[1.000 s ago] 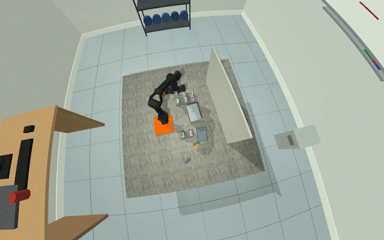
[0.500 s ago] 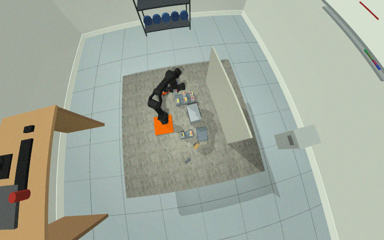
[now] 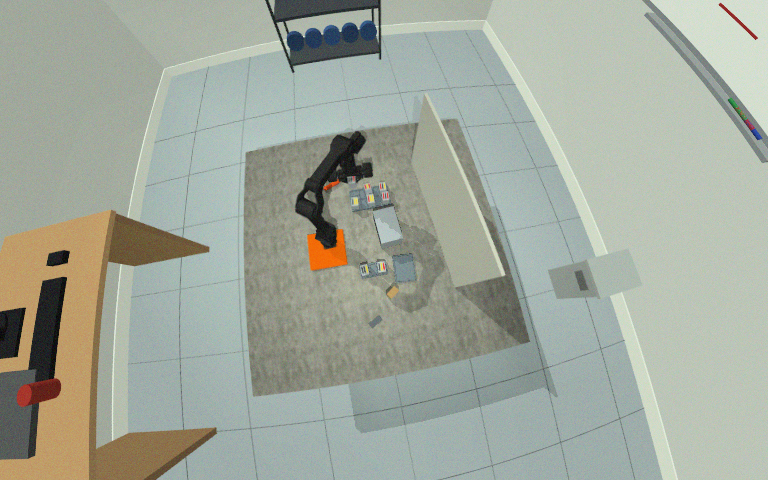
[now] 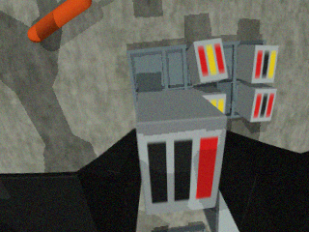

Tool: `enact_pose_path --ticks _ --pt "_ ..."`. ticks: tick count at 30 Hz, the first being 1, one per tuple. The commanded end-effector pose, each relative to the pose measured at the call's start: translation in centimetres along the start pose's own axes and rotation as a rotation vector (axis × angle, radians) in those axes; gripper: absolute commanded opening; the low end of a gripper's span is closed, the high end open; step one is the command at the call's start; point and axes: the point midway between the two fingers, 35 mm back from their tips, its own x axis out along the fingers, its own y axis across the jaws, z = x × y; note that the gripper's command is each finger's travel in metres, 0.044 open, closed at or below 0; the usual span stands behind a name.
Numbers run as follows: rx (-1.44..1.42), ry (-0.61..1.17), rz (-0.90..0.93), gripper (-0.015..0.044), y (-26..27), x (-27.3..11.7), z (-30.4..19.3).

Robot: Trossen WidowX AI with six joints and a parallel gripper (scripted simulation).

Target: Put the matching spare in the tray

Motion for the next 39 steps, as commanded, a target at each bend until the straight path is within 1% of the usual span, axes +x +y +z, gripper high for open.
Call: enact_pose_path --ticks 1,19,39 --pt "0.000 -0.006 -0.007 0.0000 -1.8 -0.4 -0.6" --pt "0.007 -0.010 -0.021 0.0000 -9.5 -0.7 -5.4" --pt "0.004 0.002 -0.035 0.0000 -16.2 -1.0 -14.0"
